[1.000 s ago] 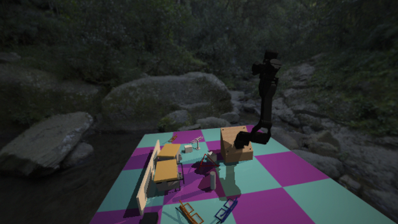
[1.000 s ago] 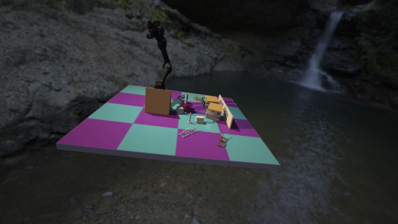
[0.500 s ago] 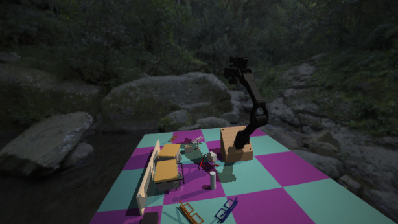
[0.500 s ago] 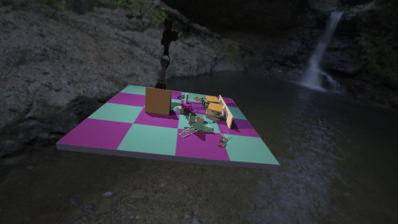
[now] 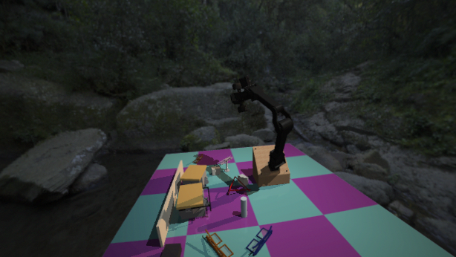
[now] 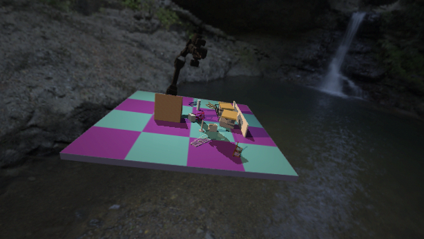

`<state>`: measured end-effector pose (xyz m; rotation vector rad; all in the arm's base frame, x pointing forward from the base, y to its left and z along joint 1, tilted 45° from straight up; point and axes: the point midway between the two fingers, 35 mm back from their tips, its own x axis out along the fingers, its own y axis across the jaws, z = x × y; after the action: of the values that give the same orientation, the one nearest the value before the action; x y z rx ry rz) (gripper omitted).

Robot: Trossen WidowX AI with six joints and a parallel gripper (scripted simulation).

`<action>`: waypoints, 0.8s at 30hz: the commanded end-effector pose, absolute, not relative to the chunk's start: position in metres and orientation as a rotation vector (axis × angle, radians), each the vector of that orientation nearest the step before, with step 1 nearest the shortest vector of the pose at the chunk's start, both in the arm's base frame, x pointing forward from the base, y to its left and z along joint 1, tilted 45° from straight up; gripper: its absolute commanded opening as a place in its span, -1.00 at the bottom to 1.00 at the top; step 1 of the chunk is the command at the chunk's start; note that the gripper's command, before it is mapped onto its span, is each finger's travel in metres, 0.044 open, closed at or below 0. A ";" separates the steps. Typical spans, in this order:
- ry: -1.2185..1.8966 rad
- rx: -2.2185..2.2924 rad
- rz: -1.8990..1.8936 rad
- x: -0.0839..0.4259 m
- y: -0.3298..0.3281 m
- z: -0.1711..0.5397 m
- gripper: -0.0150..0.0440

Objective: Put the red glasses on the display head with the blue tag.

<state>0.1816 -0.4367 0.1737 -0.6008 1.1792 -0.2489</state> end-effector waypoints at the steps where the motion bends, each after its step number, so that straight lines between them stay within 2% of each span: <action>1: 1.150 -0.497 -0.080 0.225 -0.412 0.129 -0.49; 13: 1.135 -0.121 0.437 0.328 -0.282 0.007 -0.49; 24: 1.269 0.291 0.836 0.355 -0.128 -0.079 -0.49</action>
<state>0.3566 -0.1604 -0.0617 0.1912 1.2242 0.7651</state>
